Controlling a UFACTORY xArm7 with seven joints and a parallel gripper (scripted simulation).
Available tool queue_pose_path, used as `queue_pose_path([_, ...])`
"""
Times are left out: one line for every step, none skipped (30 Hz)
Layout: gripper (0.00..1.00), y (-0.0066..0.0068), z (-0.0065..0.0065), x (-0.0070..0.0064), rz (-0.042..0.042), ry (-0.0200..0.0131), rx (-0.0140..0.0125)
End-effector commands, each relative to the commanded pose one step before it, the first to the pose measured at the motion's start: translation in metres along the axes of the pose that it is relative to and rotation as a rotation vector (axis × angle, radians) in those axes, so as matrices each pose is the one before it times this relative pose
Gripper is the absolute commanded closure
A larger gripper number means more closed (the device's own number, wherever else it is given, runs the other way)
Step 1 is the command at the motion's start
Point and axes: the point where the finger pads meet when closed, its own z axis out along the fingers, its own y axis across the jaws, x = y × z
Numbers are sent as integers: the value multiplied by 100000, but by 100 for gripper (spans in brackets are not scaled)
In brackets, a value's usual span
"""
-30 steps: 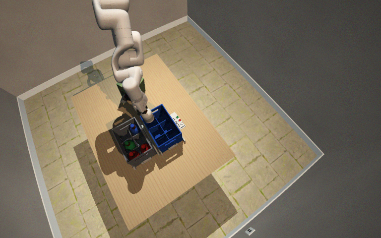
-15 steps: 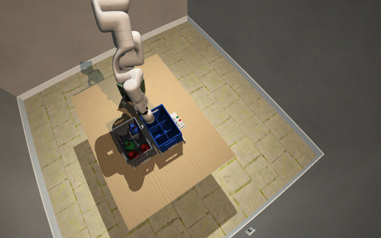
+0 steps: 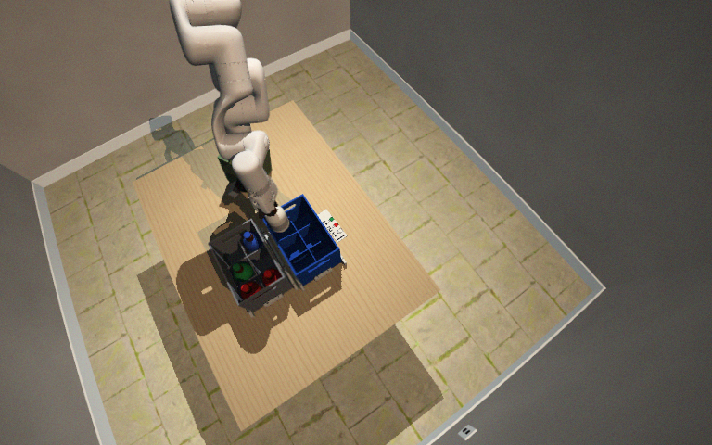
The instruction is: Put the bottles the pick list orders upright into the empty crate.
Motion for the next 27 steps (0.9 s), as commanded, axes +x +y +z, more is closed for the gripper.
queue_pose_path([100,-137,274,-104,-18,-233,340])
queue_pose_path([100,0,100,2,0,0,0])
queue_pose_path([100,0,100,1,0,0,0])
queue_pose_path([100,0,0,0,0,0,0])
queue_pose_path([100,0,0,0,0,0,0])
queue_pose_path([100,-2,102,-1,0,0,0])
queue_pose_path([100,-1,100,-1,0,0,0])
queue_pose_path([100,-1,100,-1,0,0,0])
queue_pose_path([100,1,100,-1,0,0,0])
queue_pose_path([100,2,100,0,0,0,0])
queue_pose_path([100,2,100,2,0,0,0])
queue_pose_path([100,1,100,3,0,0,0])
queue_pose_path([100,1,100,2,0,0,0])
queue_pose_path([100,0,100,0,0,0,0])
queue_pose_path([100,0,100,-2,0,0,0])
queue_pose_path([100,0,100,-2,0,0,0])
queue_pose_path([100,0,100,-1,0,0,0])
queue_pose_path([100,0,100,1,0,0,0])
queue_pose_path([100,0,100,1,0,0,0])
queue_pose_path([100,0,100,1,0,0,0])
queue_pose_path([100,0,0,0,0,0,0])
queue_pose_path([100,0,0,0,0,0,0])
queue_pose_path([100,-2,102,-1,0,0,0])
queue_pose_path([100,-1,100,-1,0,0,0])
queue_pose_path([100,-1,100,-1,0,0,0])
queue_pose_path([100,1,100,-1,0,0,0])
queue_pose_path([100,2,100,0,0,0,0])
